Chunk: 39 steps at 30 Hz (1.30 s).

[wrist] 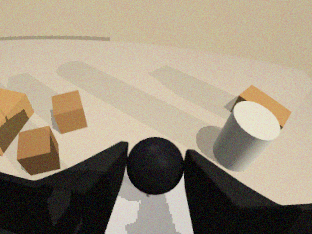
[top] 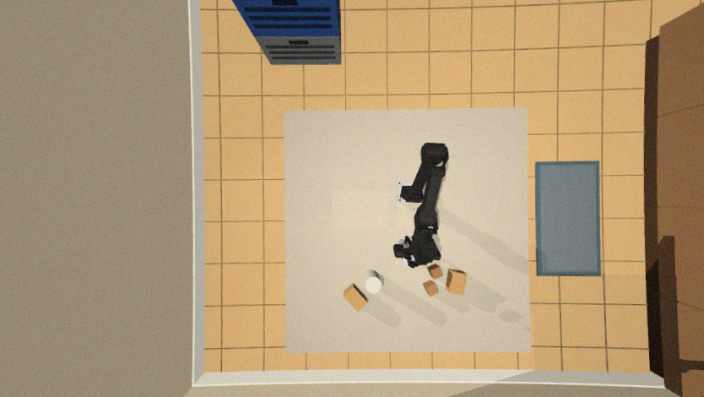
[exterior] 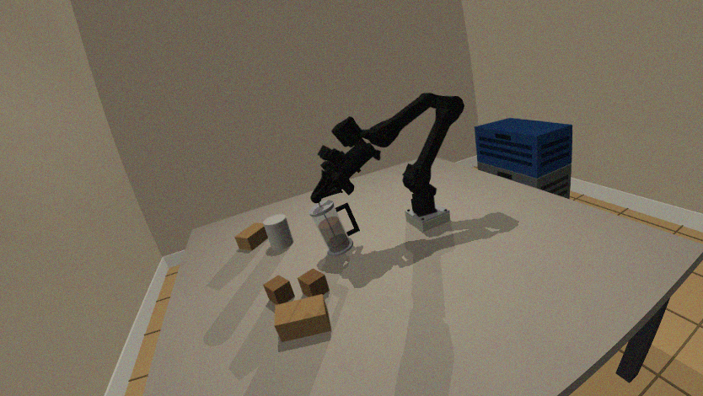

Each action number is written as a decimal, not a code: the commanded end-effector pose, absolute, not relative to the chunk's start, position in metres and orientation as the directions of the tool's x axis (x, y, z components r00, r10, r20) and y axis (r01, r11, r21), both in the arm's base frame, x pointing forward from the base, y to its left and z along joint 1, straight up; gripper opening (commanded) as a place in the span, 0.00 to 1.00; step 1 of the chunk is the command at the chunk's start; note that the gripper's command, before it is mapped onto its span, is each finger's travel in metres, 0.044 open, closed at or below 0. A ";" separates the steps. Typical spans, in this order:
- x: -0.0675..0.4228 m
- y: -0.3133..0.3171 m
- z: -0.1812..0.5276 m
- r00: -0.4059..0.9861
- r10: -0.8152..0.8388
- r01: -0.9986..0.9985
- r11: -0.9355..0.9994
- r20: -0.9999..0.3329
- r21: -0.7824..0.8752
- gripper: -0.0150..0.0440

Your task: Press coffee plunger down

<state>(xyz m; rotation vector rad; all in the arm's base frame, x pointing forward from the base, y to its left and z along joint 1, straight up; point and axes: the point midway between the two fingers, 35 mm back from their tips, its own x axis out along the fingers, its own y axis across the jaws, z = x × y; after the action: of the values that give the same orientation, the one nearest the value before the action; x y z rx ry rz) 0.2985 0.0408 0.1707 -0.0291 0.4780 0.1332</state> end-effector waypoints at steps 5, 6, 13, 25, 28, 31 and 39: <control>0.298 0.041 0.171 0.879 0.121 -0.135 0.991 -0.461 0.003 0.47; 0.298 0.041 0.171 0.879 0.121 -0.135 0.991 -0.461 0.003 0.47; 0.298 0.041 0.171 0.879 0.121 -0.135 0.991 -0.461 0.003 0.69; 0.297 0.041 0.176 0.878 0.121 -0.135 0.991 -0.462 0.003 1.00; 0.292 0.040 0.198 0.875 0.121 -0.136 0.991 -0.468 0.002 1.00; 0.279 0.039 0.231 0.870 0.120 -0.137 0.991 -0.478 0.000 1.00; 0.268 0.037 0.244 0.868 0.117 -0.135 0.991 -0.483 -0.001 1.00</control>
<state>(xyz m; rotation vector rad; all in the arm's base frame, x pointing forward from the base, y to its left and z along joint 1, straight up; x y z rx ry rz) 0.2715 0.0380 0.2414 -0.0320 0.5015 0.1353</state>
